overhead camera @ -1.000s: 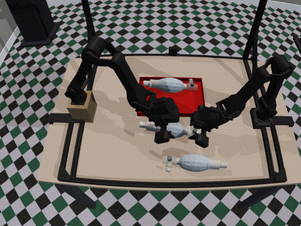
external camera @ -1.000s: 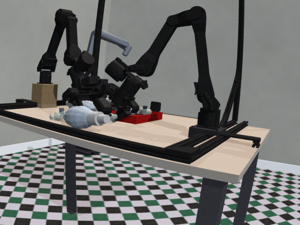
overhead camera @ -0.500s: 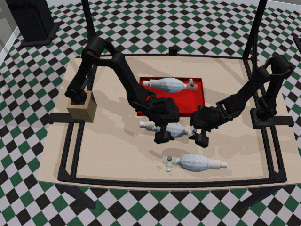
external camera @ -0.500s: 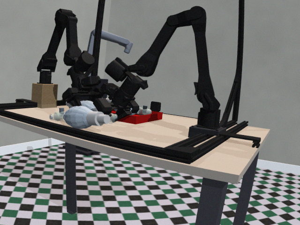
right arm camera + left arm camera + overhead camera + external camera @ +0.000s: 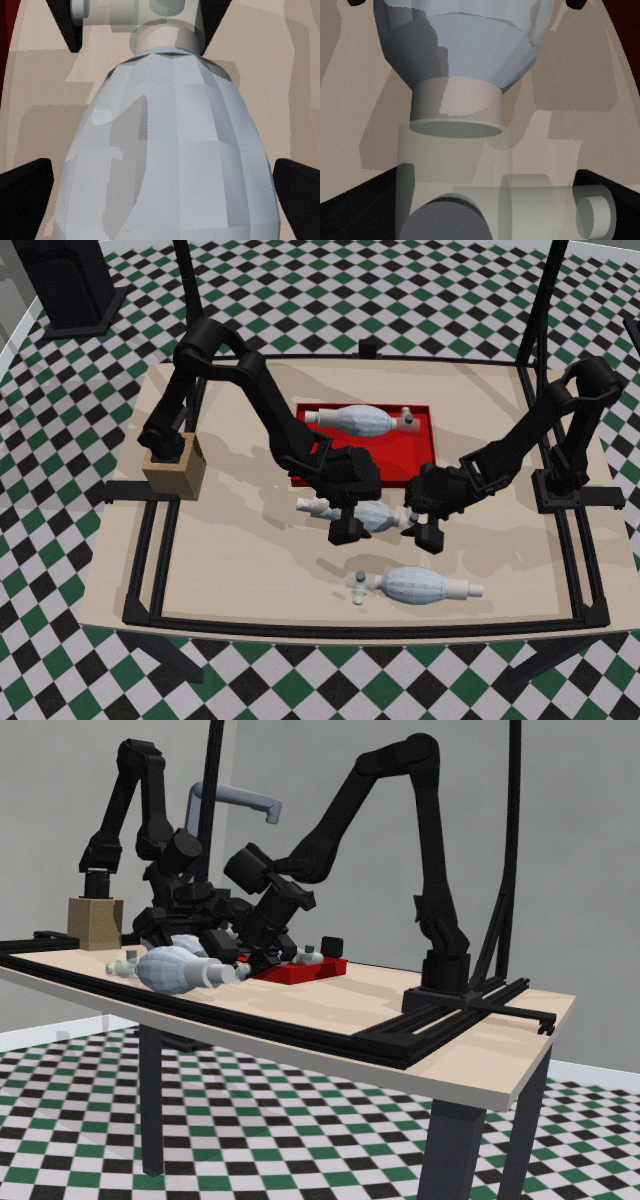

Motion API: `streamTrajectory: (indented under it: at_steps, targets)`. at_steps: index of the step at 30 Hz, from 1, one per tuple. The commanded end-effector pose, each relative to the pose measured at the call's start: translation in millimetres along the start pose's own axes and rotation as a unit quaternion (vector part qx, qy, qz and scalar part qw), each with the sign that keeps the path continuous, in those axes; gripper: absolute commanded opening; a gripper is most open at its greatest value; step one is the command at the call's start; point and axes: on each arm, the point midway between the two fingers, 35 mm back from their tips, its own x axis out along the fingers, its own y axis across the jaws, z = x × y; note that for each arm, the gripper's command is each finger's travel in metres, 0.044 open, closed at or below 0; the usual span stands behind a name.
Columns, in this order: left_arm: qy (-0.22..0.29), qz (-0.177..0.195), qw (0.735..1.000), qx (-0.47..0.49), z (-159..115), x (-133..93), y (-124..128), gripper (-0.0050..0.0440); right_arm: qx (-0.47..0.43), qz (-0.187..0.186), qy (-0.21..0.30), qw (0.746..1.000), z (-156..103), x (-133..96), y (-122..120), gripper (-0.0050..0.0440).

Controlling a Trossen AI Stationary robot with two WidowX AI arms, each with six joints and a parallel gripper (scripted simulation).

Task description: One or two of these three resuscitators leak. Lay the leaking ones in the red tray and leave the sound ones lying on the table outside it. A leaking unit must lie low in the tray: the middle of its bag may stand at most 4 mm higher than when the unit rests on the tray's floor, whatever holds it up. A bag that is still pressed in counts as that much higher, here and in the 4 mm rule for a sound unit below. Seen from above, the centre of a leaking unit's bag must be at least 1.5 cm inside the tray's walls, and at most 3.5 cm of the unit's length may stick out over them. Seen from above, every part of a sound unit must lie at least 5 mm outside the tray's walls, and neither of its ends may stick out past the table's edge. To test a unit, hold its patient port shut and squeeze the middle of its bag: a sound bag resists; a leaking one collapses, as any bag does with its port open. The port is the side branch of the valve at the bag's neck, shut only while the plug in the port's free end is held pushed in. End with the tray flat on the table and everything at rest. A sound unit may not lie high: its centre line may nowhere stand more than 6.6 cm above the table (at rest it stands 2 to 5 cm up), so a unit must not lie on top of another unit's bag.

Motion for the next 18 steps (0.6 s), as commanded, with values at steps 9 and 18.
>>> streamTrajectory:
  at_steps: [9,18]
  targets:
    - [-0.001,-0.001,1.0,0.001,0.7,0.0,0.0,0.044,-0.001,-0.001,-0.001,1.0,0.9,0.1,-0.1,0.044]
    - [-0.001,-0.001,1.0,0.001,0.7,0.0,0.0,0.044,-0.001,-0.001,-0.001,1.0,0.9,0.1,-0.1,0.044]
